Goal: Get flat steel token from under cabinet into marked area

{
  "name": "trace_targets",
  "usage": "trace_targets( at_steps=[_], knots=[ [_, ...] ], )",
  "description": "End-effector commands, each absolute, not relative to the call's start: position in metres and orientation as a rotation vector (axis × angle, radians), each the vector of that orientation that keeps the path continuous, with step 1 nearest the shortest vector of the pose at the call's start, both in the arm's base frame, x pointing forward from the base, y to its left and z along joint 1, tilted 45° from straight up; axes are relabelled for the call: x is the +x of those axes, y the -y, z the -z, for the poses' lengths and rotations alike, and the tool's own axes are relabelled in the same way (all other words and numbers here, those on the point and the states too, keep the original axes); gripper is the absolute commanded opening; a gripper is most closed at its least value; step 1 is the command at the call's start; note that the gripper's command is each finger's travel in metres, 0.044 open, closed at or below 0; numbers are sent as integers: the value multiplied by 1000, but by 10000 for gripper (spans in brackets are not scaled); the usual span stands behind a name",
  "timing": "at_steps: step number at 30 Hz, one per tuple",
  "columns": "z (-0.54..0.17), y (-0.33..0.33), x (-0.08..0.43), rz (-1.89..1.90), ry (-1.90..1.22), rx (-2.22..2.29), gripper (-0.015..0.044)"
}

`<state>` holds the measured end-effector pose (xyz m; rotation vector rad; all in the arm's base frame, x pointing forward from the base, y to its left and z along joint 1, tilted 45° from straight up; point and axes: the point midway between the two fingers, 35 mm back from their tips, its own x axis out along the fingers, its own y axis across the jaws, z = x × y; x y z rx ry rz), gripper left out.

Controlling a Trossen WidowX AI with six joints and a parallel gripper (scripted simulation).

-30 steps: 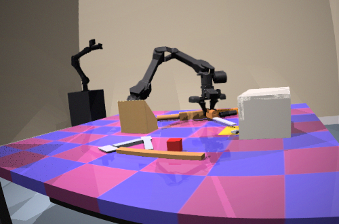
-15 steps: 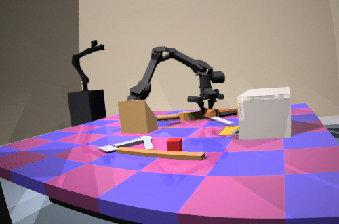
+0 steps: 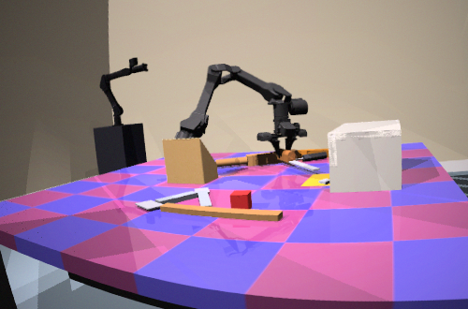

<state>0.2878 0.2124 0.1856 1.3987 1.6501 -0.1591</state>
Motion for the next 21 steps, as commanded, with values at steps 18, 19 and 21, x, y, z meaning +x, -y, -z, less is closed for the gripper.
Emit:
trace_targets(
  at_steps=[18,19,21],
  knots=[
    [-209,-230,274,150,-1630,1405,0],
    [-210,-231,273,150,-1630,1405,0],
    [-212,-233,272,150,-1630,1406,0]
  ],
)
